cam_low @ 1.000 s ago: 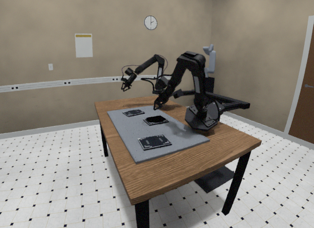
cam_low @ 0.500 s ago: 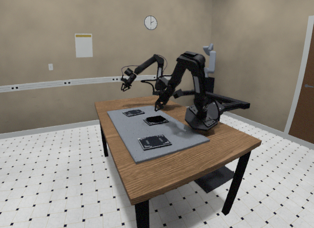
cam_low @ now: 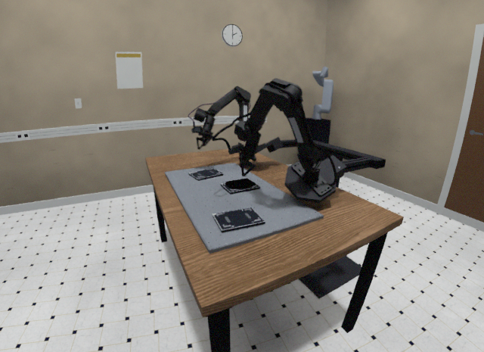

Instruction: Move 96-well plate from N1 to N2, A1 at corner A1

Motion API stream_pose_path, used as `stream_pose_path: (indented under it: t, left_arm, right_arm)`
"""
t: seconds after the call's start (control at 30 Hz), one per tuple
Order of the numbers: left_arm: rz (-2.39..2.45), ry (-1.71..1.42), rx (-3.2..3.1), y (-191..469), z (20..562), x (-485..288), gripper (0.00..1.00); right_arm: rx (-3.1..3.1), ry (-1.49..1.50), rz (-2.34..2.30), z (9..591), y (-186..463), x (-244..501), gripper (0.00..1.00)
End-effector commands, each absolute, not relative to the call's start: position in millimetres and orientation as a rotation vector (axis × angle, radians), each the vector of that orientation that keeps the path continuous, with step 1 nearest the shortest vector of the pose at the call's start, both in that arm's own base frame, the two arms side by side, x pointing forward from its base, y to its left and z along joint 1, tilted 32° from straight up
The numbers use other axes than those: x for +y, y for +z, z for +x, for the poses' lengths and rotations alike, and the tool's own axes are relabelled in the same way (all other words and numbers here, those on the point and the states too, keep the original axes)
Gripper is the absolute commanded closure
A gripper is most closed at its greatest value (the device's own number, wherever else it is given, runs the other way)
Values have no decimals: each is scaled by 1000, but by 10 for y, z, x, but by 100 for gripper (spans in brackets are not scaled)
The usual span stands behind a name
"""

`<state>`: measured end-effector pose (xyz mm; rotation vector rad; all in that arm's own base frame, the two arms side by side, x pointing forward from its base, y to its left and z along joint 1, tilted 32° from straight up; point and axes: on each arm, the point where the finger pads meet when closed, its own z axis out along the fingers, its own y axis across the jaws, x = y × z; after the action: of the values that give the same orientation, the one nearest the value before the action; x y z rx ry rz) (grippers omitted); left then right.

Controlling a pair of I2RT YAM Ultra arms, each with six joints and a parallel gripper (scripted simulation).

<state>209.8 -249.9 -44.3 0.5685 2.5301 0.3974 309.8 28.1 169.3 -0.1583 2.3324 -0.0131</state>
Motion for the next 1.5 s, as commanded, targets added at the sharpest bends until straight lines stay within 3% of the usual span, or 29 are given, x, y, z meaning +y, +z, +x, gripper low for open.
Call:
stream_pose_path:
  t: [0.0, 0.73, 1.47]
  left_arm:
    - [338, 516, 2638, -445, 2067, -2421, 0]
    - [23, 572, 2719, -516, 2203, -2536, 0]
    - [12, 573, 2717, -518, 2220, -2562, 0]
  right_arm:
    - [2484, -21, -10, 2836, 1373, 467, 0]
    - [2596, -360, -247, 1567, 714, 1078, 0]
    - [2072, -304, -743, 922, 912, 1325, 0]
